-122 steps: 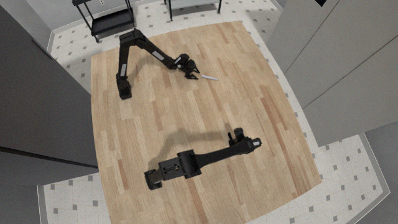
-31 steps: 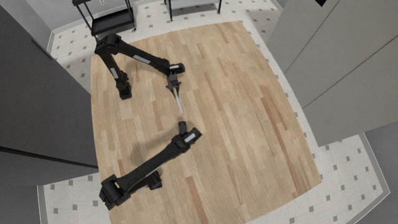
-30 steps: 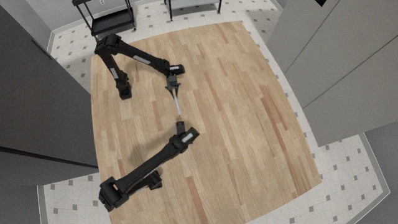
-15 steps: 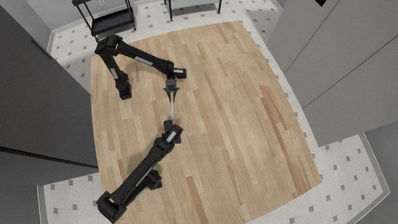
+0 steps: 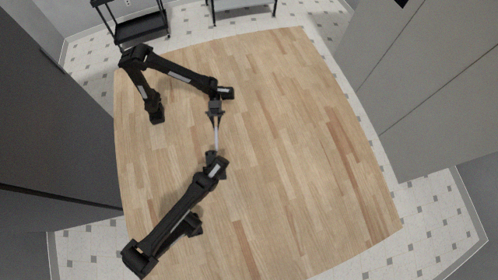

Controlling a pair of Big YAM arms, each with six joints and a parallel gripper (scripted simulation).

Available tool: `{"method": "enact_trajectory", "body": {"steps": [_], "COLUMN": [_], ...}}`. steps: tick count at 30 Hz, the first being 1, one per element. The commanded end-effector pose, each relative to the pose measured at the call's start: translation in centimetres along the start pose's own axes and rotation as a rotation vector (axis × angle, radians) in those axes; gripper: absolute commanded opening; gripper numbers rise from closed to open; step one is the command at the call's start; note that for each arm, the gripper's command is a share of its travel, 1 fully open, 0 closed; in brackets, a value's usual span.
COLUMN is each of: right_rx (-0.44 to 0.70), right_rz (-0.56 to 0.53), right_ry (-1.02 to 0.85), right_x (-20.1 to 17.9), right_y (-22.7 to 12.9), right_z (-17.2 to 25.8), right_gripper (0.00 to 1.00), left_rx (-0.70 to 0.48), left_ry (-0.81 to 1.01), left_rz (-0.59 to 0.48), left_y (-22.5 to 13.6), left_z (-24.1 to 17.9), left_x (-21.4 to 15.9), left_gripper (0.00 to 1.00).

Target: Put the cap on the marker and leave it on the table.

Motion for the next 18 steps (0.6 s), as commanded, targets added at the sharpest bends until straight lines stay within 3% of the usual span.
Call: {"method": "enact_trajectory", "body": {"steps": [1, 18], "right_rx": [-0.013, -0.013], "right_rz": [-0.030, -0.030], "right_ry": [0.006, 0.006], "right_x": [1.3, 1.3], "right_y": [-0.7, -0.7], "right_z": [-0.4, -0.4], "right_gripper": [0.12, 0.12], "left_rx": [0.034, 0.024], "left_ry": [0.021, 0.047], "left_rz": [-0.002, 0.005], "left_y": [0.7, 1.9], "left_z": [1.8, 1.1], "left_x": [2.8, 2.2], "left_gripper": [0.11, 0.11]}}
Point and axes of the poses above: on each arm, the point where the finger pads meet when closed, its own y axis out along the fingers, its own z axis across the jaws, x = y × z, the point moved 5 cm from there along -y, back along the fingers, and after that the axes turned 10 degrees about y, right-handed, at the moved point
